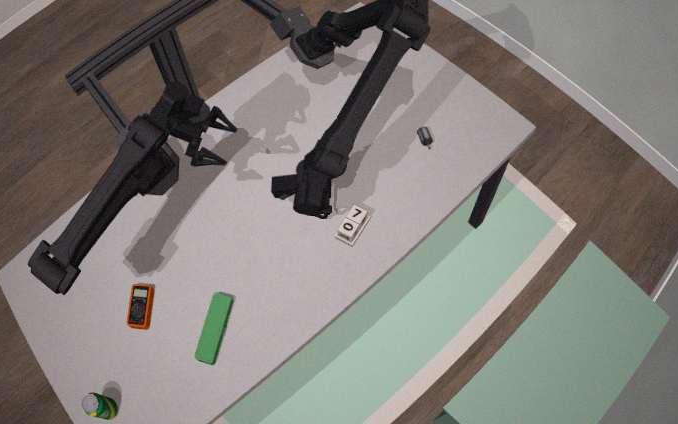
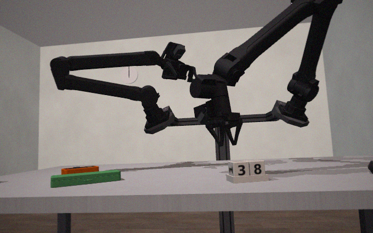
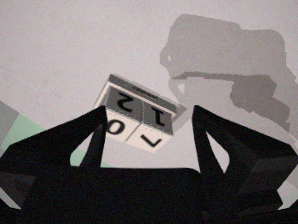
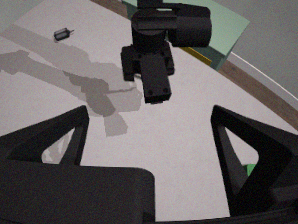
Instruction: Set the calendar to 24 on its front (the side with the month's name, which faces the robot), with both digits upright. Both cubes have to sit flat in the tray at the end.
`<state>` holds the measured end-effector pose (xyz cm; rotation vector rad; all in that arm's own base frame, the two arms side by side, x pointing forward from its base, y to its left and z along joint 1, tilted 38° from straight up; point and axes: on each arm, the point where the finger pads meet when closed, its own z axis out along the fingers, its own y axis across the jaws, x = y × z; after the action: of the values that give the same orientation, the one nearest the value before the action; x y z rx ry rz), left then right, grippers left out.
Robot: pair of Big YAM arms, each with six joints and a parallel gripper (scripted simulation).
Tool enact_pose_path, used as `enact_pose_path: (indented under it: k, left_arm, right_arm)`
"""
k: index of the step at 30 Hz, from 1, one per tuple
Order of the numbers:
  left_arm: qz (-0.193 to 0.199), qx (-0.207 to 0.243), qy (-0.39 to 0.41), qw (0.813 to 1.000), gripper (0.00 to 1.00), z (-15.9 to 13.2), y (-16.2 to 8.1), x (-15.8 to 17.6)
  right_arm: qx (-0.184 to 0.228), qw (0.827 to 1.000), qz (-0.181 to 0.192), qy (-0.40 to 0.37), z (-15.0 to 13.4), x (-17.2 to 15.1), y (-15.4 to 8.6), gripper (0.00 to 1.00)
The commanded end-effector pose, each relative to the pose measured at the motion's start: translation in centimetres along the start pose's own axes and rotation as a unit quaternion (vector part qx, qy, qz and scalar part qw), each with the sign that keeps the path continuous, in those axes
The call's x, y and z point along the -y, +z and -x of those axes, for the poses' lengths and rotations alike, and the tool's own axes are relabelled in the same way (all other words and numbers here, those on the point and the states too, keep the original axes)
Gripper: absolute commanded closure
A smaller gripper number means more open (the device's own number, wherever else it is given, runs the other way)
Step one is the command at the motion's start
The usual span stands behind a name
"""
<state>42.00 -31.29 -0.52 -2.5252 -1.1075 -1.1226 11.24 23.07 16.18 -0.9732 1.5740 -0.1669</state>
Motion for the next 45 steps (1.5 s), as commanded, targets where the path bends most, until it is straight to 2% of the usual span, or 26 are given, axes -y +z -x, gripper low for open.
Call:
enact_pose_path:
  k: [1,4,6,8,10,11,17,21,22,23,28,35,45]
  left_arm:
    - [0.014,0.008,-0.137,0.99,0.31,-3.4,-0.5,-1.7]
    - [0.01,0.019,-0.204,0.979,0.31,-4.4,0.1,-1.6]
    - [0.007,0.026,-0.25,0.968,0.31,-5.1,0.5,-1.6]
    - [0.007,0.026,-0.25,0.968,0.31,-5.1,0.5,-1.6]
    - [0.001,0.033,-0.286,0.958,0.31,-4.8,0.5,-0.8]
    - [-0.005,0.035,-0.326,0.945,0.31,-6.0,1.5,-0.6]
    - [-0.012,0.054,-0.459,0.887,0.31,-8.6,2.5,-1.0]
    - [-0.023,0.059,-0.505,0.86,0.31,-9.6,3.4,-0.4]
    - [-0.022,0.061,-0.511,0.857,0.31,-9.8,3.4,-0.6]
    - [-0.017,0.066,-0.506,0.86,0.31,-9.2,2.8,-0.9]
    - [-0.02,0.065,-0.492,0.868,0.31,-9.2,2.9,-0.7]
    - [-0.02,0.065,-0.492,0.868,0.31,-9.2,2.9,-0.7]
    - [-0.025,0.063,-0.488,0.87,0.31,-7.9,4.9,-1.3]
  right_arm:
    - [-0.012,1.0,-0.006,-0.024,-0.7,-0.5,1.3,0.0]
    - [-0.015,1.0,-0.001,-0.02,0.2,-0.9,2.3,0.0]
    - [-0.021,0.999,0.002,-0.029,-0.6,-1.3,3.2,0.0]
    - [-0.021,0.999,0.002,-0.029,-0.6,-1.3,3.2,0.0]
    - [-0.022,0.999,0.004,-0.035,-0.6,-1.4,4.0,0.0]
    - [-0.023,0.999,0.006,-0.035,-0.5,-1.6,4.6,0.0]
    - [-0.015,0.999,0.012,-0.034,-0.1,-1.6,7.3,0.0]
    - [-0.006,1.0,0.012,-0.028,0.1,-1.4,8.8,0.0]
    - [0.0,1.0,0.011,-0.02,1.0,-1.2,9.1,0.0]
    - [0.004,1.0,0.01,-0.013,1.6,-1.1,9.3,0.0]
    - [0.005,1.0,0.012,0.001,1.6,-1.1,9.5,0.0]
    - [0.003,1.0,0.015,-0.003,1.4,-1.3,9.4,0.0]
    - [0.008,1.0,0.016,0.001,1.7,-1.3,9.2,0.0]
